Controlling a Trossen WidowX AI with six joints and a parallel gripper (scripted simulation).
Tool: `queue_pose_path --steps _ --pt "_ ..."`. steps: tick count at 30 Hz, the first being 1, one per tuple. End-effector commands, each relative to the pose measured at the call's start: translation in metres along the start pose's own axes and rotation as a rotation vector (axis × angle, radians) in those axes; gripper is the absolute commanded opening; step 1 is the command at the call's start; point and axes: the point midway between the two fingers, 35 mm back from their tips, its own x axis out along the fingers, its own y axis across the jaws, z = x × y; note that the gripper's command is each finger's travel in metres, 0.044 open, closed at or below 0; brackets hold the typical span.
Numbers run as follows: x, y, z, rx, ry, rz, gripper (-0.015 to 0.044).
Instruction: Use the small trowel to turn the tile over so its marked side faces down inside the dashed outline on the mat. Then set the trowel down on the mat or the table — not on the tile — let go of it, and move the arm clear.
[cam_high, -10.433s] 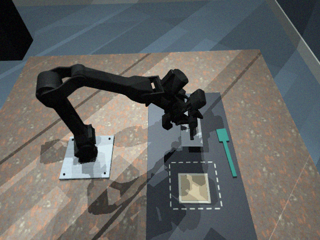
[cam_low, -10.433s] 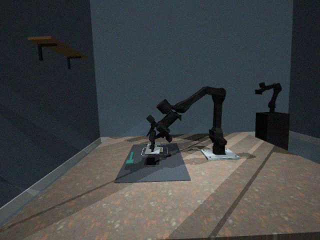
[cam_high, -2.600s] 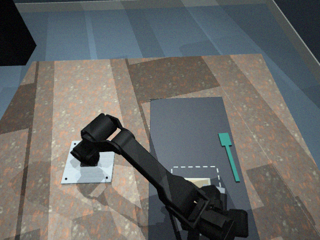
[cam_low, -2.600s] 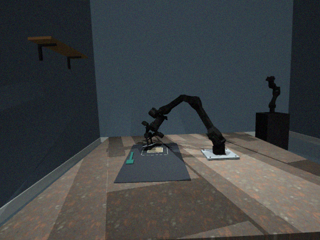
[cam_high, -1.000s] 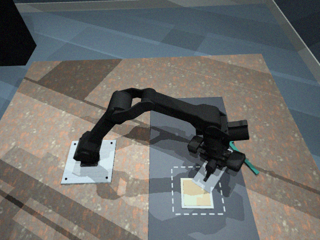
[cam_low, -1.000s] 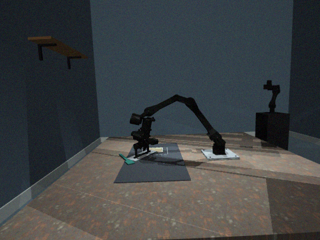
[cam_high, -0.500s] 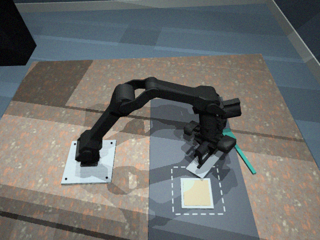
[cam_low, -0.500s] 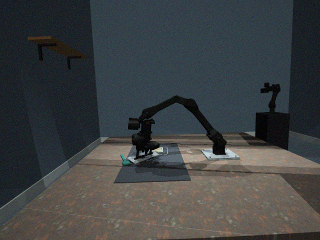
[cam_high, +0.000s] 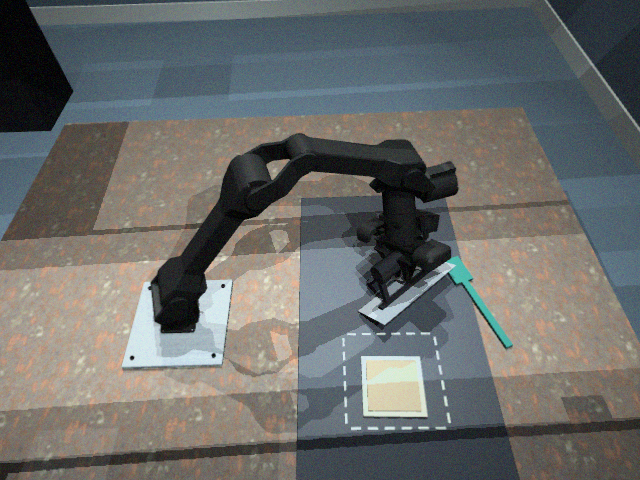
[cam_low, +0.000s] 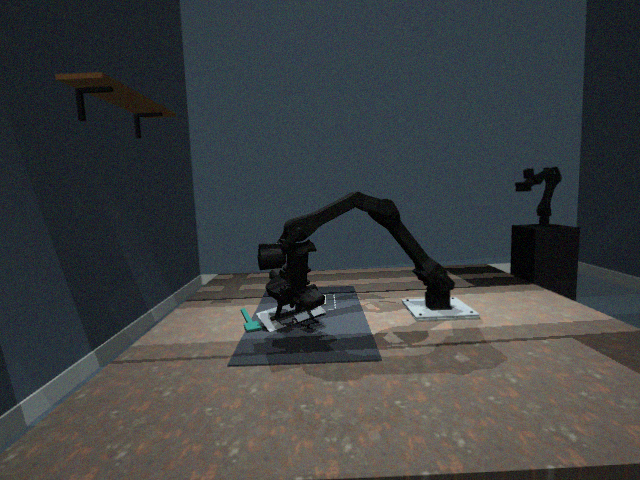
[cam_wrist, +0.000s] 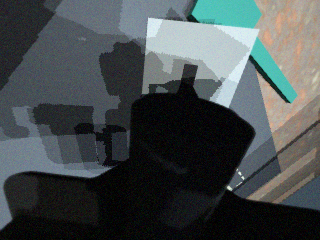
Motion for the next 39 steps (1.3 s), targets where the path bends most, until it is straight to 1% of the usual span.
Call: queue_pose_path --steps 1,19,35,39 --pt "-0.006 0.028 0.01 -0.012 0.02 -0.018 0.0" --pt "-0.05 0.082 0.019 0.088 0.066 -0.256 0.0" --pt "-0.095 0.129 0.024 0.167 -0.021 -0.493 0.0" --pt "-0.1 0.134 0.025 0.173 -0.036 -0.514 0.0"
